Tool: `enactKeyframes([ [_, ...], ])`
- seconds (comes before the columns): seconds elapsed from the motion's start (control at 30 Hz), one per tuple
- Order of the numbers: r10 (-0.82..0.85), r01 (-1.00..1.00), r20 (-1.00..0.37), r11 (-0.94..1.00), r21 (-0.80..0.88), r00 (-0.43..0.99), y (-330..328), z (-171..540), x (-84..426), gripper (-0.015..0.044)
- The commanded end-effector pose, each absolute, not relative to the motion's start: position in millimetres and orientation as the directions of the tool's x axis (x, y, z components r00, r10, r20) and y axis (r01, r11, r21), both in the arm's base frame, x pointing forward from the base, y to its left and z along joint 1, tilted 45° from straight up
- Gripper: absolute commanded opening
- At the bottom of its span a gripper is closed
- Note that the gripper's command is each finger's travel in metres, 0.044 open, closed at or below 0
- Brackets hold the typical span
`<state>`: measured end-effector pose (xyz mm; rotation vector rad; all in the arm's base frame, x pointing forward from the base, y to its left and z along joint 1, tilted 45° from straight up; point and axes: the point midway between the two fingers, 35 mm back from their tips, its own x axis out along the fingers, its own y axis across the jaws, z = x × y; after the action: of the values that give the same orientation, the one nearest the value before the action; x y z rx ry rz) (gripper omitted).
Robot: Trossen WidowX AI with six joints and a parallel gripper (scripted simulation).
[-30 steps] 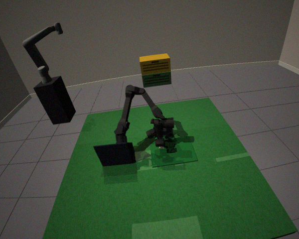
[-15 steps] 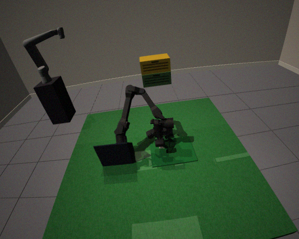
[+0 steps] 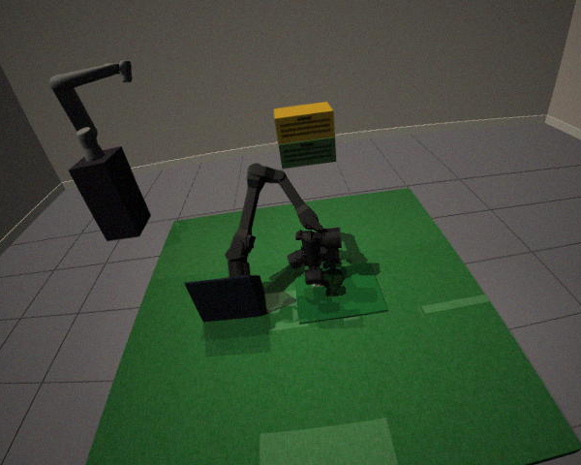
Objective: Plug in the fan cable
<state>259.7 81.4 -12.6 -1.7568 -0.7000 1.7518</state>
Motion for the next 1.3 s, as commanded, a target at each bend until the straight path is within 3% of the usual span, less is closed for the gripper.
enactKeyframes([
  [0.0,0.707,-0.029,-0.707,-0.706,-0.707,0.010,83.8,-14.8,258.8,0.0000],
  [0.73,0.708,-0.029,-0.706,-0.706,-0.708,0.010,92.9,-23.7,258.8,0.0000],
  [1.07,0.707,-0.023,-0.707,-0.707,-0.707,0.015,90.2,-21.1,260.1,0.0260],
  [1.27,0.704,-0.027,-0.710,-0.709,-0.704,0.012,65.1,2.2,261.3,0.0260],
])
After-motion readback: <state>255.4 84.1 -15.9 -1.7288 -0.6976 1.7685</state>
